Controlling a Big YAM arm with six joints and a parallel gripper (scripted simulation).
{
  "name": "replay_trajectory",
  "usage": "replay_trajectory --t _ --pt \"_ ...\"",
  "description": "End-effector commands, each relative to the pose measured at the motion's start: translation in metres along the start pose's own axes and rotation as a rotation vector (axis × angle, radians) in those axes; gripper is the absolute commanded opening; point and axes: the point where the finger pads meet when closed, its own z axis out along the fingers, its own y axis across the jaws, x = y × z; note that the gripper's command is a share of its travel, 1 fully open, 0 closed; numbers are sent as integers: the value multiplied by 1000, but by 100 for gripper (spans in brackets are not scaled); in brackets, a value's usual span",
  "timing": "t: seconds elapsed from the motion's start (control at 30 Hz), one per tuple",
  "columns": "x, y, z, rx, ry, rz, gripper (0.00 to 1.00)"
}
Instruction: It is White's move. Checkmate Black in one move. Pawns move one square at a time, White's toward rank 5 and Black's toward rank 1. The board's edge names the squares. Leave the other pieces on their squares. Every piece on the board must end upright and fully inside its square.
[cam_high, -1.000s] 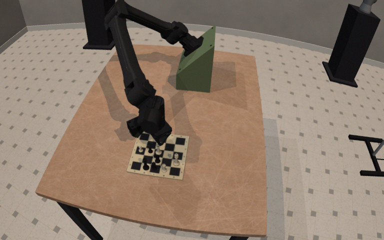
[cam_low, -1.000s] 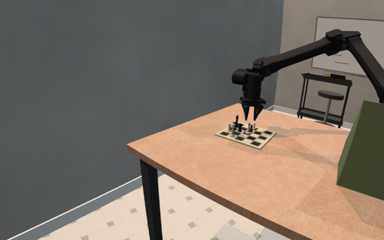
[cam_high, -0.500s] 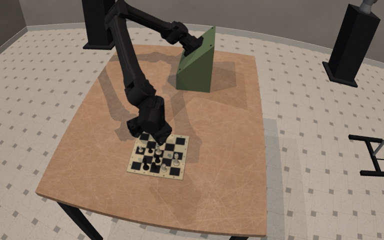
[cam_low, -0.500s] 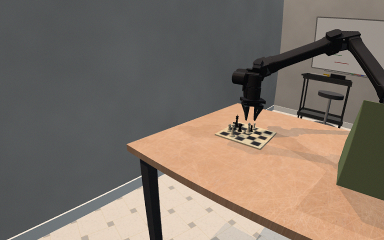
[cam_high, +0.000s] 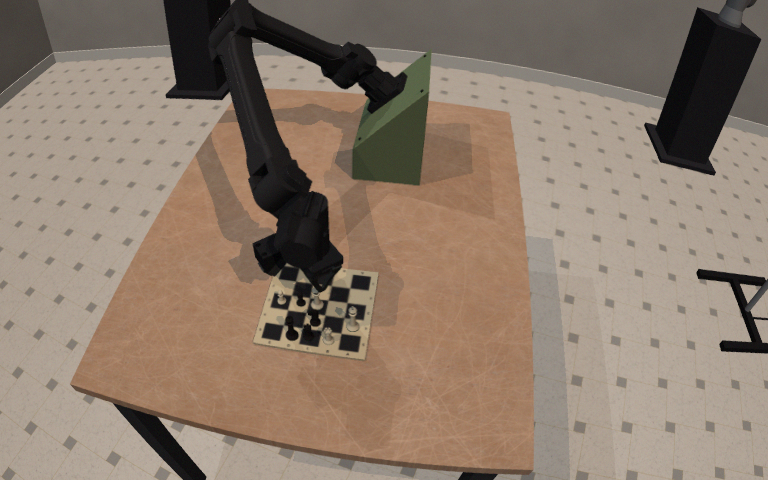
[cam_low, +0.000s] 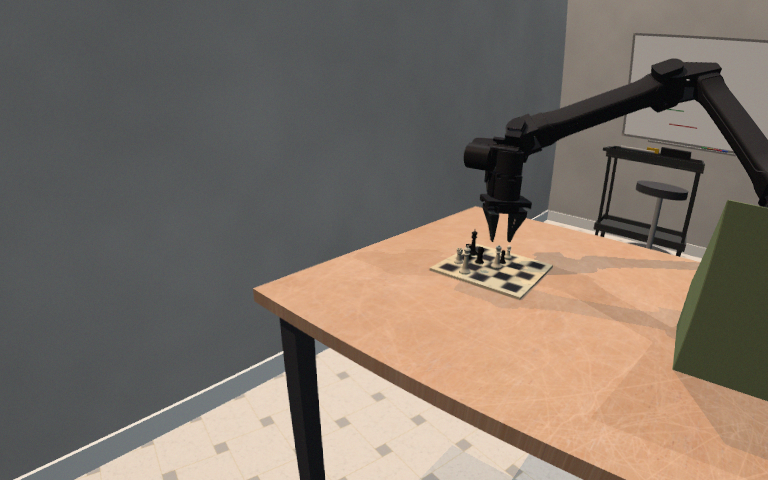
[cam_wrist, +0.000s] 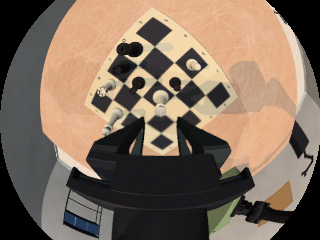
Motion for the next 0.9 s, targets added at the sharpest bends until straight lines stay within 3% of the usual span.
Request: replay_trajectory --t 0.0,0.17,0.27,0.33,0.53,0.7,0.87 --pt "-2 2 15 9 5 2 40" --pt "1 0 25 12 8 -3 40" --pt "3 7 20 1 -2 -12 40" --pt "5 -1 34 16 13 -9 40" --pt "4 -1 47 15 12 -7 40" --pt "6 10 40 -4 -5 -21 40" --pt "7 5 45 7 6 -23 40"
